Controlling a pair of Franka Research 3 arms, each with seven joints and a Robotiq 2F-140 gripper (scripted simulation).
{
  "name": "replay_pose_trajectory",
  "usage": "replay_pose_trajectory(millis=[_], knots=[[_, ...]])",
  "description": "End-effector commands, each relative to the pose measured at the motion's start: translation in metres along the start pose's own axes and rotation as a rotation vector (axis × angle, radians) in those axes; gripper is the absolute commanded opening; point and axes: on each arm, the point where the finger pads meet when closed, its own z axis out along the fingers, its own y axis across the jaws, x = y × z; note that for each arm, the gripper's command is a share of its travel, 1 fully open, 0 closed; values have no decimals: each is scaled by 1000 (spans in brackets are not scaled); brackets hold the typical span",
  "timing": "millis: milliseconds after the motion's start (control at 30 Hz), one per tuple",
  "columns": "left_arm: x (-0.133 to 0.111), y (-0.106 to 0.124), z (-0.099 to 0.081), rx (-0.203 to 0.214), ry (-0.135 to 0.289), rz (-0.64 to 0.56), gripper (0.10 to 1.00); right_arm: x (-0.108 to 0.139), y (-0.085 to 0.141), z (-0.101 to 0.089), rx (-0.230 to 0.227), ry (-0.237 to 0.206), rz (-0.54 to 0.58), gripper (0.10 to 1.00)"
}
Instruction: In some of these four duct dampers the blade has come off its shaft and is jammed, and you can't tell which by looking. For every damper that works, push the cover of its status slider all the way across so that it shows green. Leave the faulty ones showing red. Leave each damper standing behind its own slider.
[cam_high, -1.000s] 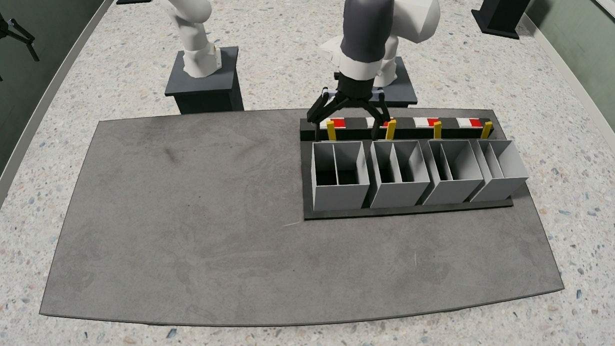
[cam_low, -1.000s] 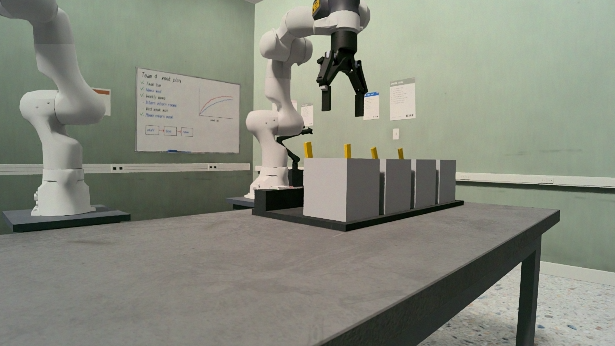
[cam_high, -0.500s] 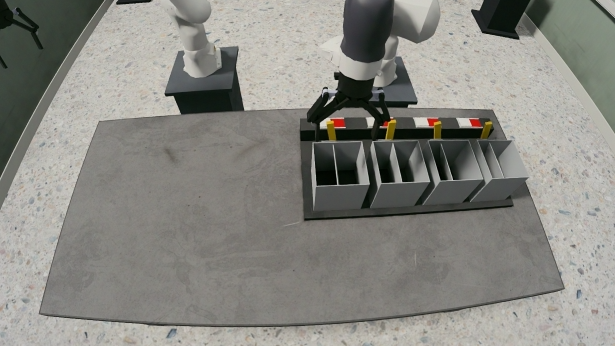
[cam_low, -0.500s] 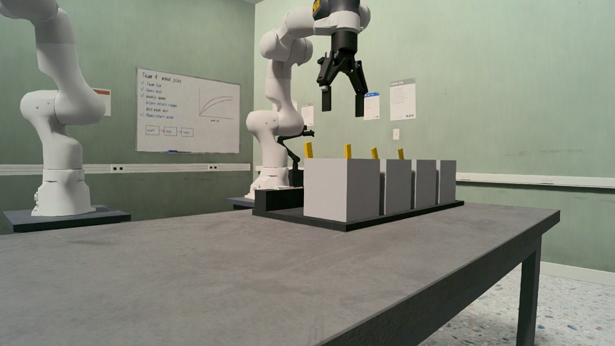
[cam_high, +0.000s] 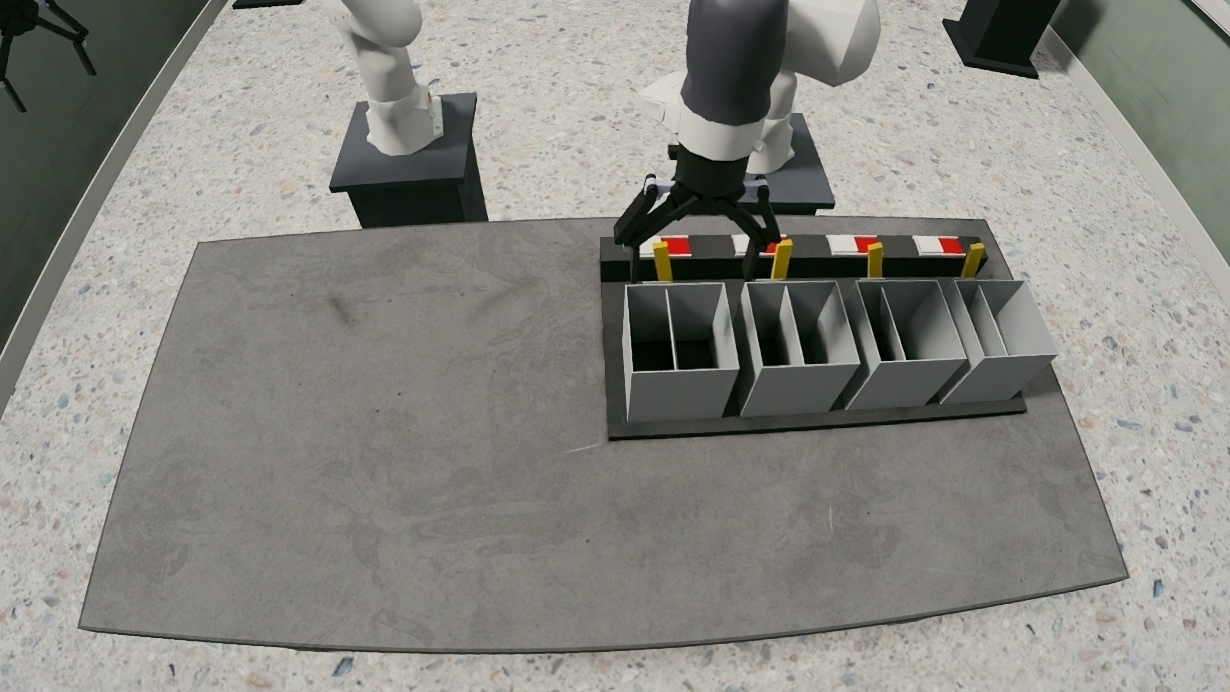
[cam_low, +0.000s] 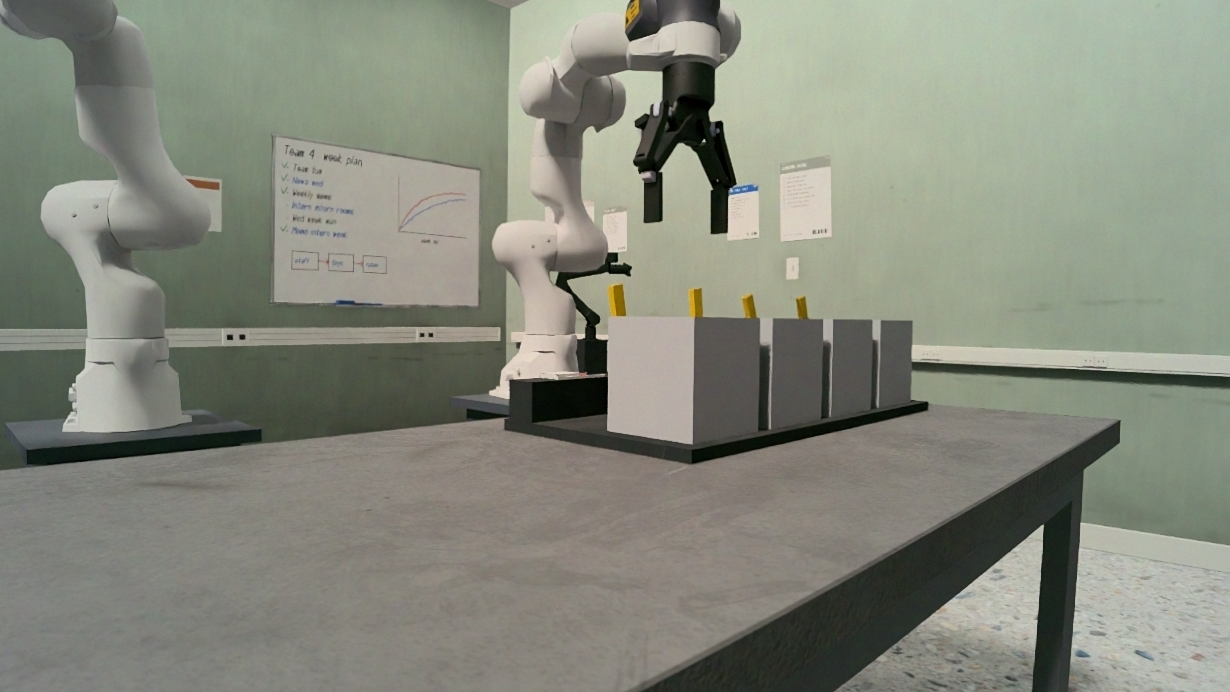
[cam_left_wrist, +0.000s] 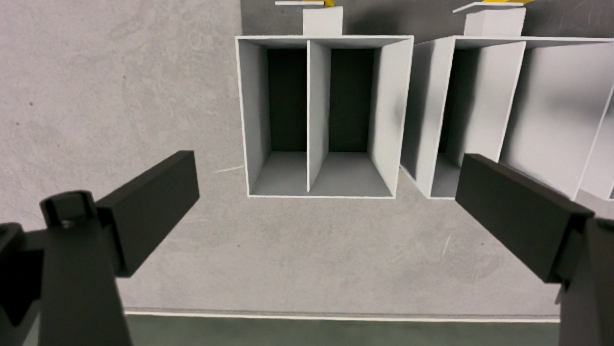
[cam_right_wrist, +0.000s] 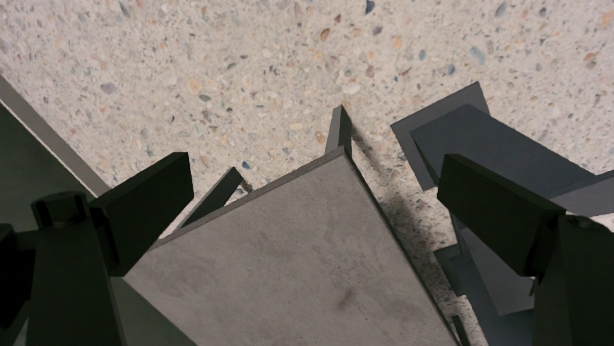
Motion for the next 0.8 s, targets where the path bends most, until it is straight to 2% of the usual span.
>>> replay_pose_trajectory(millis=[0, 100, 133, 600, 667, 700, 767], knots=[[-1, 0, -1, -1, -4, -4, 1000, 11, 15, -5, -13, 15, 9, 1000], [-1, 0, -1, -1, -4, -4, 1000, 14, 19, -6, -15, 18, 14, 1000], [-1, 0, -1, -1, -4, -4, 1000, 21, 29, -10, -22, 26, 26, 1000], [-1, 0, -1, -1, -4, -4, 1000, 53, 82, -26, -55, 67, 87, 1000], [-1, 0, -1, -1, -4, -4, 1000, 53, 82, -26, -55, 67, 87, 1000], [-1, 0, -1, -1, -4, -4, 1000, 58, 92, -30, -62, 74, 100, 1000], [-1, 0, -1, -1, -4, -4, 1000, 62, 99, -32, -66, 79, 107, 1000]])
